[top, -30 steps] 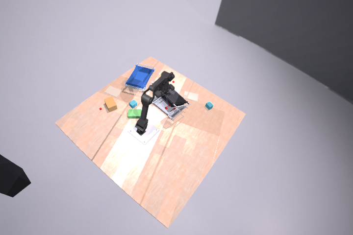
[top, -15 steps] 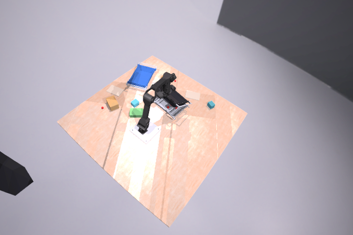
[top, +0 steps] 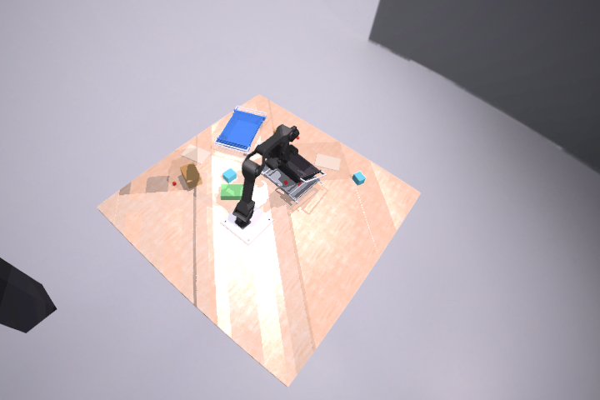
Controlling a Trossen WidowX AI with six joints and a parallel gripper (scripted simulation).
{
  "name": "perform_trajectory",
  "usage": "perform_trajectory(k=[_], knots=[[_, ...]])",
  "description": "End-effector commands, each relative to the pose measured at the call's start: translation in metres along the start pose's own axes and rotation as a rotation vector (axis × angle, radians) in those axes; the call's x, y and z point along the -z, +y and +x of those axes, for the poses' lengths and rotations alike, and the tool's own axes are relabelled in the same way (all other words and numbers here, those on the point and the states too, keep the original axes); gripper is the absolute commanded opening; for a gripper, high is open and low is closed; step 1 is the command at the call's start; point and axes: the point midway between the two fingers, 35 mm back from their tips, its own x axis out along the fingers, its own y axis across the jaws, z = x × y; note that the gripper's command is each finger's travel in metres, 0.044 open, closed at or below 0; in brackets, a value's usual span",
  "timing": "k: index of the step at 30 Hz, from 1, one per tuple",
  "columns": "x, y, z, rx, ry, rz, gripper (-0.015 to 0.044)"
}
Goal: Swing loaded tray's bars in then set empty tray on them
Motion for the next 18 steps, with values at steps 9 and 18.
perform_trajectory(k=[9, 18], knots=[[0.003, 0.009, 0.008, 0.002, -0.004, -0.021, 0.0000], [0.004, 0.012, 0.013, 0.001, -0.004, -0.022, 0.0000]])
